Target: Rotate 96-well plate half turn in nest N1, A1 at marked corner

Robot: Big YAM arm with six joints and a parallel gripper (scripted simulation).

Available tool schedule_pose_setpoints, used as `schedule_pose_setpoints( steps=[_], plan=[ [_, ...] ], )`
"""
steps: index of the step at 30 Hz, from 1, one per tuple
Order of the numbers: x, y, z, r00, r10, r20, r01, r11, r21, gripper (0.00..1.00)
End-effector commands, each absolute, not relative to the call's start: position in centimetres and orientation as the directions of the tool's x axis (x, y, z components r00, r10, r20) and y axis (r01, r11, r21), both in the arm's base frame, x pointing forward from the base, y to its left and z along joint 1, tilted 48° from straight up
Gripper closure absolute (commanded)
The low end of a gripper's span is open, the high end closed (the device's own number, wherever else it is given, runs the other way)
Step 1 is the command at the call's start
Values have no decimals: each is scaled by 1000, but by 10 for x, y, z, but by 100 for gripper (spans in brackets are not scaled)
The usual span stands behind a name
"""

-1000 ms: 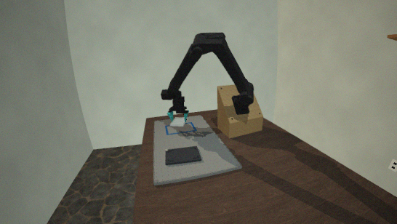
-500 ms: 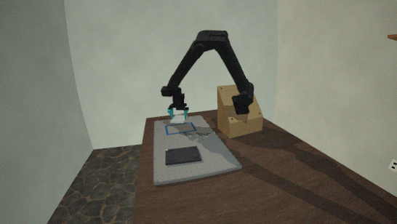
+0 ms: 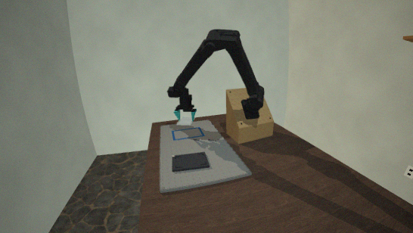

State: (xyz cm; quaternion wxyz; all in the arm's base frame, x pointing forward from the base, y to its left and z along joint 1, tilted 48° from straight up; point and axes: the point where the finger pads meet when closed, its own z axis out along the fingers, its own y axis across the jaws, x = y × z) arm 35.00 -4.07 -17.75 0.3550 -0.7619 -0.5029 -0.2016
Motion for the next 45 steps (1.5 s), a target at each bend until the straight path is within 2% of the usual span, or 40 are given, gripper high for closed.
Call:
schedule_pose_setpoints(
  steps=[1, 15, 19, 21, 29, 45],
  plan=[
    [362, -50, -175, 398, 630, 667, 917, -249, -312, 100],
    [362, -50, -175, 398, 630, 667, 917, -249, -312, 100],
    [358, -31, -158, 258, 658, 708, 965, -137, -225, 100],
    [358, -31, -158, 258, 658, 708, 965, -137, -225, 100],
    [365, -15, -140, -19, 675, 738, 999, 41, -12, 100],
    [371, 16, -105, -468, 583, 664, 883, 339, 324, 100]
  ],
)
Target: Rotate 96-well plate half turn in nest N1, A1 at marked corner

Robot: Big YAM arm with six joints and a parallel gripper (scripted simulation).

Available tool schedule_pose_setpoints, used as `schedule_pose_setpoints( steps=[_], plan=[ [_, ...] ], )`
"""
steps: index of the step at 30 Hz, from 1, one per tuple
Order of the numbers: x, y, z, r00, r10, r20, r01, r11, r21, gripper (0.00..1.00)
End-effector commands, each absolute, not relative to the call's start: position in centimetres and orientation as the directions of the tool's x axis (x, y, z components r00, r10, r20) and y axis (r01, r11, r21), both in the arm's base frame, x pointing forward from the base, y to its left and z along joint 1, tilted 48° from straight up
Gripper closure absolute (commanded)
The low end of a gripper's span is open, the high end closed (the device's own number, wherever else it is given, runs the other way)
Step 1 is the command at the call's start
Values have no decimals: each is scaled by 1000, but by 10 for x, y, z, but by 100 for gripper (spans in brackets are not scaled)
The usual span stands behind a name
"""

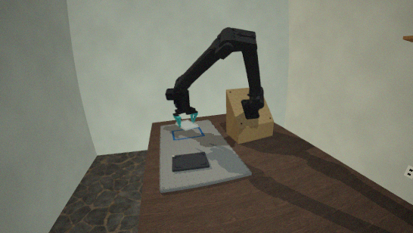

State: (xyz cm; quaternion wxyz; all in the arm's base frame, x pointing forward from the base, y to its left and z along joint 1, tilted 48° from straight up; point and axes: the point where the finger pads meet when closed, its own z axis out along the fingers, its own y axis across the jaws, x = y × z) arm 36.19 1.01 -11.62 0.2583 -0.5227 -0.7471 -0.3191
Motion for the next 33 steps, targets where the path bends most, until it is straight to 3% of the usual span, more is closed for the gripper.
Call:
schedule_pose_setpoints(
  steps=[1, 33],
  plan=[
    [371, 18, -102, -497, 571, 653, 867, 358, 346, 100],
    [378, 80, -31, -502, 557, 662, 863, 369, 345, 100]
  ],
)
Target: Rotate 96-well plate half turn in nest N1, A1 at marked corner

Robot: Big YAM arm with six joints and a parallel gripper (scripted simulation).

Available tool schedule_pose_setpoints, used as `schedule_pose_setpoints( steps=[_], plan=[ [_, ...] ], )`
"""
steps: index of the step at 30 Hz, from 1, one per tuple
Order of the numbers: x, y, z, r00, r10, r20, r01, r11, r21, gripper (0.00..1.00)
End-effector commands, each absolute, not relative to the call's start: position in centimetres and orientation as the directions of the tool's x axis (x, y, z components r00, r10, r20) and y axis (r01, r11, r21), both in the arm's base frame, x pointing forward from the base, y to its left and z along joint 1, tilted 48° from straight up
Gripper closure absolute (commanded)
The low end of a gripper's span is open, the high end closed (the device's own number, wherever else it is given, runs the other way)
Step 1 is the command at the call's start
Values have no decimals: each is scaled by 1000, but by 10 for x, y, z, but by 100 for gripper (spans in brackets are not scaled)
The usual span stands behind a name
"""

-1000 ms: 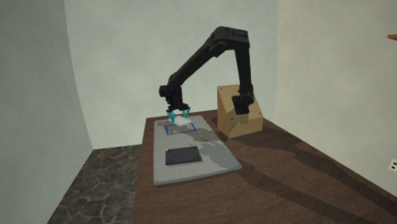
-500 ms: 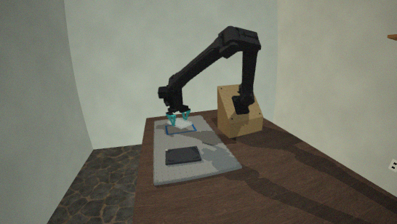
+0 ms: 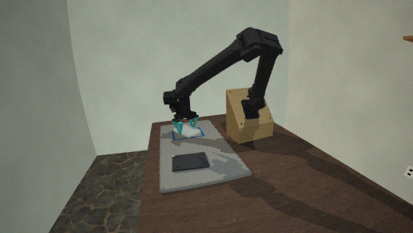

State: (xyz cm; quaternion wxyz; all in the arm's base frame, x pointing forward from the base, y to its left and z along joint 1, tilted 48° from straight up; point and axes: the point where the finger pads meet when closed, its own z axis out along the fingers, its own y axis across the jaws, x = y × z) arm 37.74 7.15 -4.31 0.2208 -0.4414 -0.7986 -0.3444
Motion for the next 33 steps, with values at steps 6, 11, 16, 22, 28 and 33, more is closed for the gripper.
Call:
schedule_pose_setpoints(
  steps=[6, 11, 16, 22, 28, 33],
  plan=[
    [384, 92, -14, -508, 557, 657, 860, 369, 352, 100],
    [388, 98, -5, -511, 557, 654, 858, 370, 356, 100],
    [399, 109, 12, -524, 557, 644, 851, 370, 372, 100],
    [403, 122, 29, -526, 557, 643, 850, 369, 375, 100],
    [404, 131, 39, -526, 556, 644, 850, 369, 376, 100],
    [406, 142, 52, -526, 555, 644, 850, 368, 376, 100]
  ],
)
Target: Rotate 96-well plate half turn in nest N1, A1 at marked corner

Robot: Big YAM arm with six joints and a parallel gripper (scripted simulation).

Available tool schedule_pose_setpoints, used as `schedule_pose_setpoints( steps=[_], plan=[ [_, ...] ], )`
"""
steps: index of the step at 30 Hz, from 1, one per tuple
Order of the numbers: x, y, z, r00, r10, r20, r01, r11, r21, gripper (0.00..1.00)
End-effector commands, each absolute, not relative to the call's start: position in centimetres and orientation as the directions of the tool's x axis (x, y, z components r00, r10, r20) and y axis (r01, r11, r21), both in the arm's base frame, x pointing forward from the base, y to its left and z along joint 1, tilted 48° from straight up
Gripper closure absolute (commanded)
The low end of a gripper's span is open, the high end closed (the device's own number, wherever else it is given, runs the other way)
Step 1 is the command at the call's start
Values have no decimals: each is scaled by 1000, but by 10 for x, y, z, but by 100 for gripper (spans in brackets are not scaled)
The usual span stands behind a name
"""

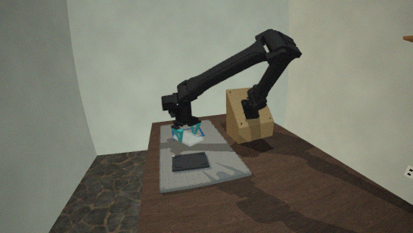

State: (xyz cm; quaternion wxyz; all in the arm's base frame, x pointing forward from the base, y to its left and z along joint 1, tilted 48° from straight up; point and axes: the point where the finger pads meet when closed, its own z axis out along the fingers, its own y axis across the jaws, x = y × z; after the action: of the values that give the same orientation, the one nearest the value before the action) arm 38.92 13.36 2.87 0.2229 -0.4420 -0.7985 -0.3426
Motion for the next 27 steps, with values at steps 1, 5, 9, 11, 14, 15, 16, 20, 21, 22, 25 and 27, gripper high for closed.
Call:
schedule_pose_setpoints(
  steps=[1, 5, 9, 11, 14, 15, 16, 20, 21, 22, 25, 27],
  plan=[
    [406, 144, 55, -526, 555, 645, 850, 368, 376, 100],
    [408, 153, 66, -526, 555, 645, 850, 368, 377, 100],
    [409, 162, 76, -526, 554, 645, 850, 368, 377, 100],
    [409, 164, 79, -526, 554, 645, 850, 368, 377, 100],
    [408, 168, 78, -516, 555, 652, 856, 368, 363, 100],
    [410, 170, 87, -526, 554, 645, 850, 368, 377, 100],
    [411, 172, 89, -526, 554, 645, 850, 368, 377, 100],
    [412, 179, 98, -526, 554, 645, 850, 368, 377, 100],
    [412, 179, 98, -526, 554, 645, 850, 368, 377, 100],
    [413, 175, 97, -520, 559, 645, 854, 360, 376, 100],
    [403, 164, 75, -571, 529, 627, 820, 408, 402, 100],
    [403, 165, 76, -628, 498, 597, 777, 446, 445, 100]
  ],
)
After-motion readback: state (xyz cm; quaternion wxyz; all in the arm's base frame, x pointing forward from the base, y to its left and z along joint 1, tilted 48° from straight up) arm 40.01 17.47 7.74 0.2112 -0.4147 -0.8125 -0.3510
